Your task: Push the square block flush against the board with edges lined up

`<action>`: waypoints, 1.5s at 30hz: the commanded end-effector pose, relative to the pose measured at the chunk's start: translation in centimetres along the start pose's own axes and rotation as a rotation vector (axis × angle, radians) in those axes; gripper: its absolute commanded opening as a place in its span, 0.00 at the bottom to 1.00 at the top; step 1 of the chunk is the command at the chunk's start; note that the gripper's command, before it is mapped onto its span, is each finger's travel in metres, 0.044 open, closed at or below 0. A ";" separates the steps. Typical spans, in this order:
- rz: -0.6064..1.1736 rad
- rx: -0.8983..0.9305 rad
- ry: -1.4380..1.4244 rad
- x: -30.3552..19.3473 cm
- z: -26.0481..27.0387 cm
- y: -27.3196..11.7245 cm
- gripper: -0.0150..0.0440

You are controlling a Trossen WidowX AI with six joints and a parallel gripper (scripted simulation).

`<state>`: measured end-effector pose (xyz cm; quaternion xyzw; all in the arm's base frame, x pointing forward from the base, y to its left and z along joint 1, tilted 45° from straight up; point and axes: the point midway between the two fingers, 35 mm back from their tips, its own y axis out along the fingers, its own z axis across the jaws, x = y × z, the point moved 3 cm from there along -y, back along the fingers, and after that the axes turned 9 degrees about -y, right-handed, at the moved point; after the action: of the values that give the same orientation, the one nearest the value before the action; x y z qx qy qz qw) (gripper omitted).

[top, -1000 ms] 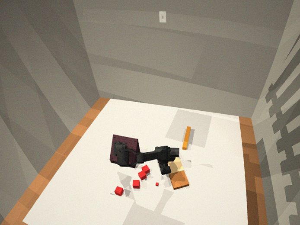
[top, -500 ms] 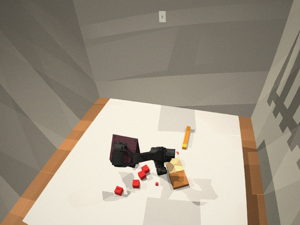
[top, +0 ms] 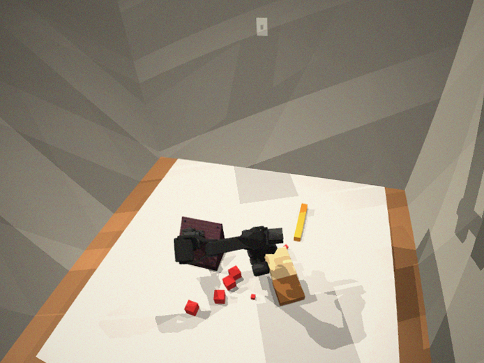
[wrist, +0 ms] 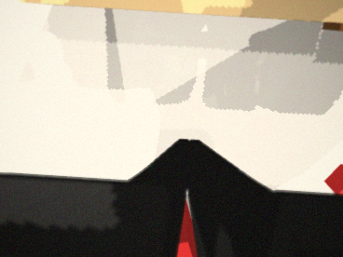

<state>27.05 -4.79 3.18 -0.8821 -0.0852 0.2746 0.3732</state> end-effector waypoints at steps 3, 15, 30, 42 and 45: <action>-0.008 0.015 -0.009 4.5 -1.3 -0.3 0.25; -0.010 0.009 0.002 15.8 -2.9 -0.7 0.25; -0.009 0.004 0.005 17.9 -2.8 4.9 0.25; -0.009 0.004 0.005 16.5 -2.6 4.9 0.25; -0.008 0.004 0.004 16.0 -2.5 4.9 0.25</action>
<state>41.85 -3.96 -6.21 -0.8800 -0.0853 0.2723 0.3796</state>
